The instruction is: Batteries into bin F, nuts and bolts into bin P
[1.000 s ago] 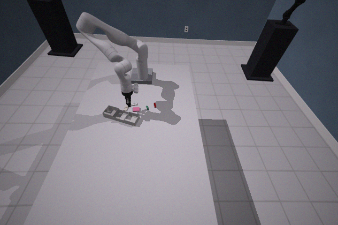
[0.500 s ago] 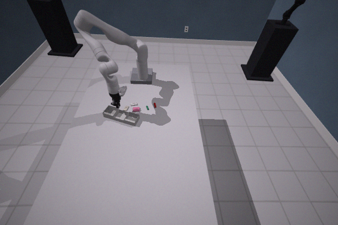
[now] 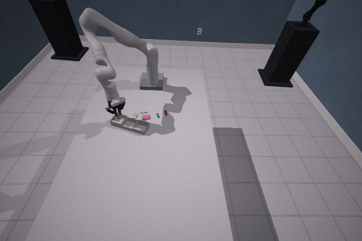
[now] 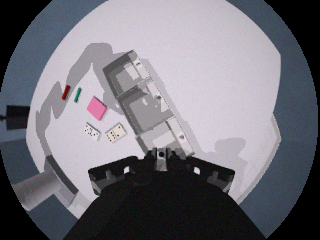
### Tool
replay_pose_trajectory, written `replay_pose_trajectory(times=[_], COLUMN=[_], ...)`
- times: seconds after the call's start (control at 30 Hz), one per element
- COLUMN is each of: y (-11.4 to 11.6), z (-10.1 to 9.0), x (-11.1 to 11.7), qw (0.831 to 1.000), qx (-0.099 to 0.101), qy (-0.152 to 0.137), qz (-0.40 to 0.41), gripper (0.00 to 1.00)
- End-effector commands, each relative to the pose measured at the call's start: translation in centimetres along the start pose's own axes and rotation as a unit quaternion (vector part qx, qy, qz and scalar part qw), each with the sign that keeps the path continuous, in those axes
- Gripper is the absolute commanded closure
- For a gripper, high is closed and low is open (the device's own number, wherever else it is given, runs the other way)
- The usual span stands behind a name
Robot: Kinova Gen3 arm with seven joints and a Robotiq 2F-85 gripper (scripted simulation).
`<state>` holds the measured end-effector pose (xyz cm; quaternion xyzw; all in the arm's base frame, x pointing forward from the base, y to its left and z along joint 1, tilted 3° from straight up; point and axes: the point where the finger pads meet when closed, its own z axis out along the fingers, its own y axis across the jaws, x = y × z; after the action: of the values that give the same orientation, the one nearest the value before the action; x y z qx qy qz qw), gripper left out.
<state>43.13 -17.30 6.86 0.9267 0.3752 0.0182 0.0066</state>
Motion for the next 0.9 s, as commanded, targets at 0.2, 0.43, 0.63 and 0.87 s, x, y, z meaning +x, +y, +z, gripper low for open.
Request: replay_pose_trajectory(times=[0.2,0.43,0.63,0.87], y=[0.17,0.17,0.17,0.17], z=[-0.30,-0.30,-0.30,-0.30], x=[0.11,0.11,0.11,0.30], qw=[0.979,0.946,0.887,0.868], qx=[-0.007,-0.007,-0.007,-0.007], qy=[-0.001,0.000,0.001,0.001], qz=[0.203,0.324,0.462,0.497], gripper=[0.87,0.87,0.87,0.87])
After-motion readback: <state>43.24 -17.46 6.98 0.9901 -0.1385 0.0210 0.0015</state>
